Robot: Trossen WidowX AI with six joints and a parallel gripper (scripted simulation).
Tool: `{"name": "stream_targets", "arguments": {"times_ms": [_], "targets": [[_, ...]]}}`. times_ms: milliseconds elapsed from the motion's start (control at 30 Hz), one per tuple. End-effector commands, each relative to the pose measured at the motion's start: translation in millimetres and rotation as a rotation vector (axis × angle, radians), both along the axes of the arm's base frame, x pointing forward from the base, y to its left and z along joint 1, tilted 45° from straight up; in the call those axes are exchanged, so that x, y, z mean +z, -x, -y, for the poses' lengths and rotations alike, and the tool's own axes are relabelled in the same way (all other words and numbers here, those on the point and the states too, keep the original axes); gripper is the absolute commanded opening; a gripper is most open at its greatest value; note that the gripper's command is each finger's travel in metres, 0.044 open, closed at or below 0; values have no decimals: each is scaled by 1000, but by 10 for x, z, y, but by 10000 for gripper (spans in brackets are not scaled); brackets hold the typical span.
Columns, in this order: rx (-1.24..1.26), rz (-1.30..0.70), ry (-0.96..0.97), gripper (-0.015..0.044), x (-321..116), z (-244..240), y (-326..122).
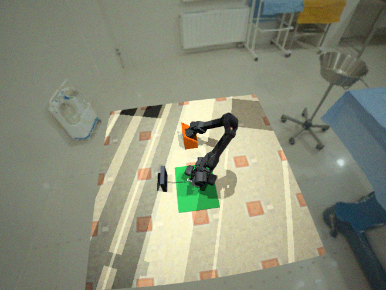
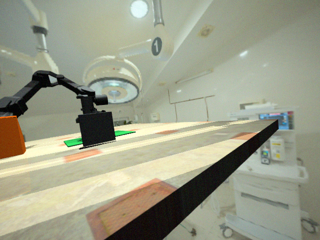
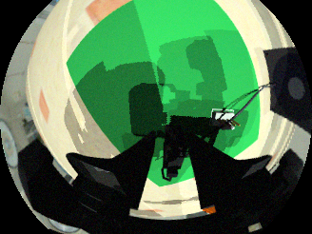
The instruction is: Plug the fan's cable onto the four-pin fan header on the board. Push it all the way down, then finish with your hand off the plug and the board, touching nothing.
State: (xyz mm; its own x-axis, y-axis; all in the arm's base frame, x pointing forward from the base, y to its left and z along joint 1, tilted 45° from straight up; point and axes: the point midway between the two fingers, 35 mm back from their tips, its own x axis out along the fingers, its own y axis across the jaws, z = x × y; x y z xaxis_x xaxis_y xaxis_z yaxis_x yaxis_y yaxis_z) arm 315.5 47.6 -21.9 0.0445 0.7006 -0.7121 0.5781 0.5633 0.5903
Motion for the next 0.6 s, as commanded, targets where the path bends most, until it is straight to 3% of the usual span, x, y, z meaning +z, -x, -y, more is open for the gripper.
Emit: {"name": "stream_targets", "arguments": {"times_ms": [0,467,567], "targets": [[0,1,0,147,4,2,-3],[0,1,0,53,4,2,-3],[-3,-3,1,0,173,181,-2]]}}
